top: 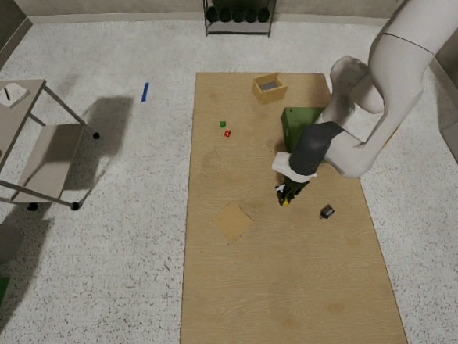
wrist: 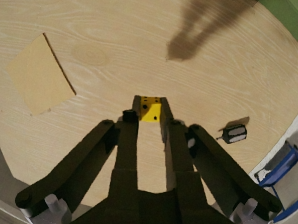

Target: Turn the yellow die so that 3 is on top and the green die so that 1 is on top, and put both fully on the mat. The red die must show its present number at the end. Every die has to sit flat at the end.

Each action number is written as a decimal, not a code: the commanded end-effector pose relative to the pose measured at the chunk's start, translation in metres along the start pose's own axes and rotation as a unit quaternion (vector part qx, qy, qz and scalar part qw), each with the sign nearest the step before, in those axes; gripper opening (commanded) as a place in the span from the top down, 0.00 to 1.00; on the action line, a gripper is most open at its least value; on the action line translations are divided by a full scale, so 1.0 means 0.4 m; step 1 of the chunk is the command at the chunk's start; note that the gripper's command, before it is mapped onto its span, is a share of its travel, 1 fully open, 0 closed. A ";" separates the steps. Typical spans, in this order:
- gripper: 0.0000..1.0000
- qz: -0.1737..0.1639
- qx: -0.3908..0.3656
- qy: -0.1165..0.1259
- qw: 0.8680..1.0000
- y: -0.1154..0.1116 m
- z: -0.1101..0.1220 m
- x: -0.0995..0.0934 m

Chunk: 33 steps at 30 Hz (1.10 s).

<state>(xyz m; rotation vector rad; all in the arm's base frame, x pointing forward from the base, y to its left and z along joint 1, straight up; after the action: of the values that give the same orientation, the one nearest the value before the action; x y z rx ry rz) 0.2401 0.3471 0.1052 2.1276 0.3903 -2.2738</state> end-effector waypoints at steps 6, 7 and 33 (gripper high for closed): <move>0.79 -0.069 -0.069 -0.016 0.995 0.026 -0.008 0.001; 0.79 -0.072 -0.069 -0.017 0.995 0.028 -0.009 0.001; 0.79 -0.193 -0.068 -0.045 0.978 0.087 -0.020 0.017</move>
<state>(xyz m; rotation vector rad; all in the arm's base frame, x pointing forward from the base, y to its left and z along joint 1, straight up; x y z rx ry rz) 0.2565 0.3178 0.0940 2.0711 0.7575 -2.5264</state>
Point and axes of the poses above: the point where the finger pads meet when closed, its own x axis out along the fingers, its own z axis across the jaws, y = z × x, the point moved 7 cm from there along -x, back along the fingers, and after that the axes turned 8 degrees about x, right-handed, at the moved point
